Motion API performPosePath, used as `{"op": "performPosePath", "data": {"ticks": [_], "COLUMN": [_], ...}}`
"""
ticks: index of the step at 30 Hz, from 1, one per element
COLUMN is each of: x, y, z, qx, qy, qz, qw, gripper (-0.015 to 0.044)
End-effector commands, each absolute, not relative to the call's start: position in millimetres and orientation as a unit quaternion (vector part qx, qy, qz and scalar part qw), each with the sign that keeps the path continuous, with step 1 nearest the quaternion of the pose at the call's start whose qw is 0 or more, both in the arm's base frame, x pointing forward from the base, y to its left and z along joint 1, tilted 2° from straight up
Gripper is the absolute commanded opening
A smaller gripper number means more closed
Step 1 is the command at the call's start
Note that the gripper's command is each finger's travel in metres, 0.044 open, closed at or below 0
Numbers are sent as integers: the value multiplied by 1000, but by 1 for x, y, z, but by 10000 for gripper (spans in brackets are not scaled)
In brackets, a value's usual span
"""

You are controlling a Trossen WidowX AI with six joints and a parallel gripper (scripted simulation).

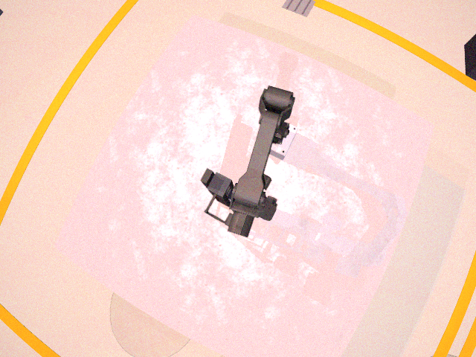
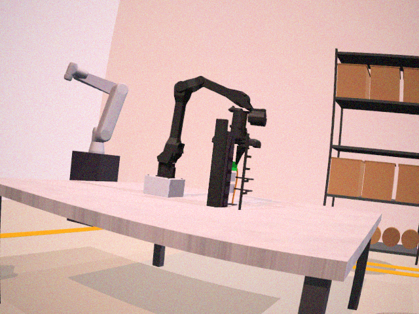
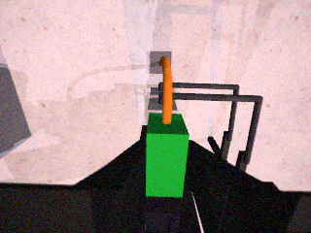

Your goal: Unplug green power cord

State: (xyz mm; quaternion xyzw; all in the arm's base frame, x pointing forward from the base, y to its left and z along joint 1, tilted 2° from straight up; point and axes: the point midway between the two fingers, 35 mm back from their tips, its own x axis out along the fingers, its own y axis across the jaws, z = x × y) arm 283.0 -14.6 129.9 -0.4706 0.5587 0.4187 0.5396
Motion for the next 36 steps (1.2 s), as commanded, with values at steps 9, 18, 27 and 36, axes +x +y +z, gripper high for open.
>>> {"op": "performPosePath", "data": {"ticks": [9, 18, 27, 36], "x": [289, 289, 285, 290], "y": [25, 39, 26, 45], "z": [133, 135, 131, 136], "qx": [-466, -466, -466, -466], "qy": [537, 537, 536, 536], "qz": [437, 438, 438, 439], "qw": [550, 551, 551, 551], "gripper": [0, 0, 236, 440]}}
